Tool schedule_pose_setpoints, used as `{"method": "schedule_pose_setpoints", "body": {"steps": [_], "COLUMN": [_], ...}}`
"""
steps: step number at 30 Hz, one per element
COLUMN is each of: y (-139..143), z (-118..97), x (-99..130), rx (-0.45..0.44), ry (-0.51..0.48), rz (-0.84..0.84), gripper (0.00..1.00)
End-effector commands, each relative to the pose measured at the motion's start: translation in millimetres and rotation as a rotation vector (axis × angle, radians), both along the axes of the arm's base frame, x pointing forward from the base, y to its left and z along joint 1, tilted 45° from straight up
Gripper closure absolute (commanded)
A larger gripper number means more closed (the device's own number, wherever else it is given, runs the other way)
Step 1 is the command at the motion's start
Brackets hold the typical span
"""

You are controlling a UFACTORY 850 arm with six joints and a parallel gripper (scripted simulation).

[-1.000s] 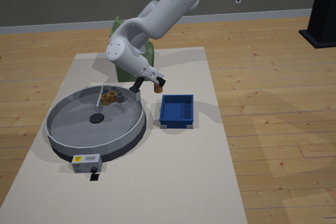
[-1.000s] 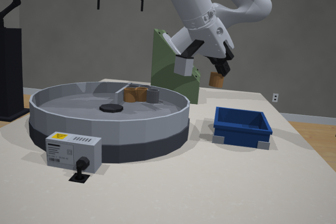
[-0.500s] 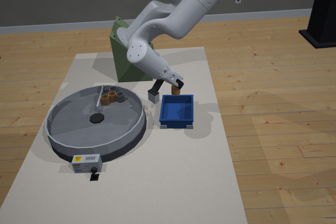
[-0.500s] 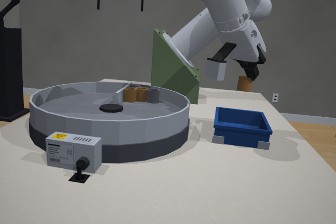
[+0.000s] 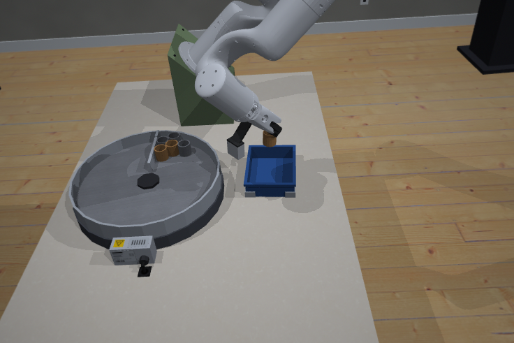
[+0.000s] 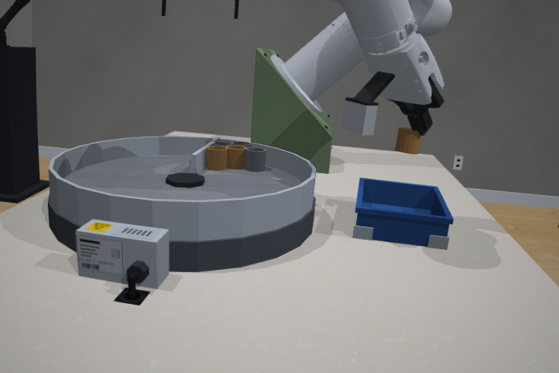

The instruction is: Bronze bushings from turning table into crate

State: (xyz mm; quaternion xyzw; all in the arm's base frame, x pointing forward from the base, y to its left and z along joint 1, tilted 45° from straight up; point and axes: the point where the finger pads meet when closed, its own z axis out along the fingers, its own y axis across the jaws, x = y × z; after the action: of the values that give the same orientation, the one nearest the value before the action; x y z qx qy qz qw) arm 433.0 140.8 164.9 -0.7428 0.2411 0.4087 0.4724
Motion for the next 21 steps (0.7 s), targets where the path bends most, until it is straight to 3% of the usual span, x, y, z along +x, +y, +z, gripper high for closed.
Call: {"method": "schedule_pose_setpoints", "body": {"steps": [1,12,21], "y": [6,46,50], "z": [-5,-45,-49], "x": [1,5,5], "rx": [0.000,0.000,0.000], "ry": [-0.001,-0.001,-0.001], "rz": [0.000,0.000,0.000], "gripper": [1.00,1.00,1.00]}}
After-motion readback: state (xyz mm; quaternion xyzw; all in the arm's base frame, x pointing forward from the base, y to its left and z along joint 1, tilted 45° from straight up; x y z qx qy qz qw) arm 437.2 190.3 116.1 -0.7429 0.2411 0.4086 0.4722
